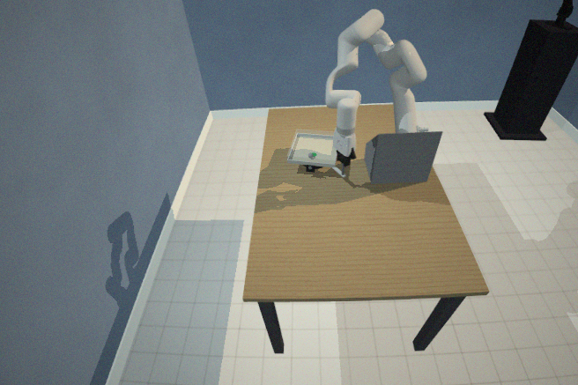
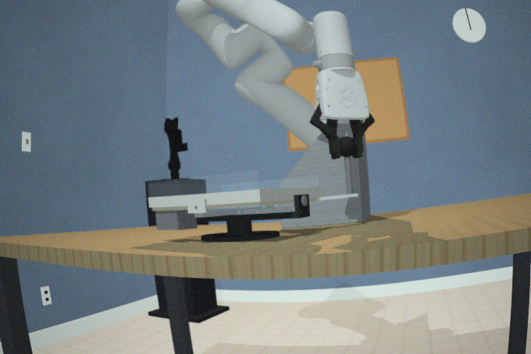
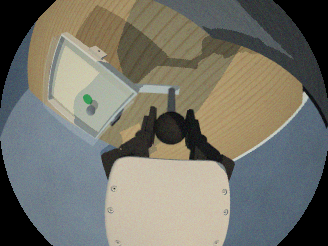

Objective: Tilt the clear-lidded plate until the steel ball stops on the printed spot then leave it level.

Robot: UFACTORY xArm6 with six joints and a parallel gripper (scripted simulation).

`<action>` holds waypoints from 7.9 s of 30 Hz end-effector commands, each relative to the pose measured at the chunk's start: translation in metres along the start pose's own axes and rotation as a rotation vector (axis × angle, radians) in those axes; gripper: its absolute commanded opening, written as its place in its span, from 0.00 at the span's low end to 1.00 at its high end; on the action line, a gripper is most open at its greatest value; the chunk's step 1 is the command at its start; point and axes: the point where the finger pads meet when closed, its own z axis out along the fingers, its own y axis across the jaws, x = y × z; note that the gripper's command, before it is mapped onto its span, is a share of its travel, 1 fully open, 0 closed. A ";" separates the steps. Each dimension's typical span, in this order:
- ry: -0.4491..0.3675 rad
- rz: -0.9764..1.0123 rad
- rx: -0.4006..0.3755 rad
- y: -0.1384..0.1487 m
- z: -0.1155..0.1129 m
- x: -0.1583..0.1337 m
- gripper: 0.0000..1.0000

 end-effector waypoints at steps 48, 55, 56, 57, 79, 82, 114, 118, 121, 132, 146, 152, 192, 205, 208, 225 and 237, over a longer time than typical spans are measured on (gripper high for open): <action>0.003 -0.001 0.000 0.001 0.002 0.000 0.00; 0.003 -0.001 0.000 0.001 0.001 0.001 0.00; 0.003 -0.001 0.000 0.001 0.001 0.002 0.00; 0.003 -0.001 0.000 0.001 0.001 0.002 0.00; 0.003 -0.001 0.000 0.001 0.002 0.000 0.00; 0.003 -0.001 0.000 0.001 0.002 0.000 0.00; 0.003 -0.001 0.000 0.000 0.000 -0.002 0.00; 0.003 -0.001 0.000 0.000 0.000 -0.002 0.00; 0.003 -0.001 0.000 0.000 0.000 -0.002 0.00; 0.003 -0.001 0.000 0.000 -0.001 -0.002 0.00; 0.003 -0.001 0.000 0.001 0.001 -0.002 0.00; 0.003 -0.001 0.000 0.001 0.001 -0.002 0.00; 0.003 -0.001 0.000 0.001 0.001 -0.001 0.61; 0.003 -0.001 0.000 0.001 0.001 -0.001 0.61; 0.003 -0.001 0.000 0.001 0.001 -0.001 0.61; 0.003 -0.001 0.000 0.001 0.000 -0.001 0.61; 0.003 -0.001 0.000 0.001 -0.012 -0.001 0.61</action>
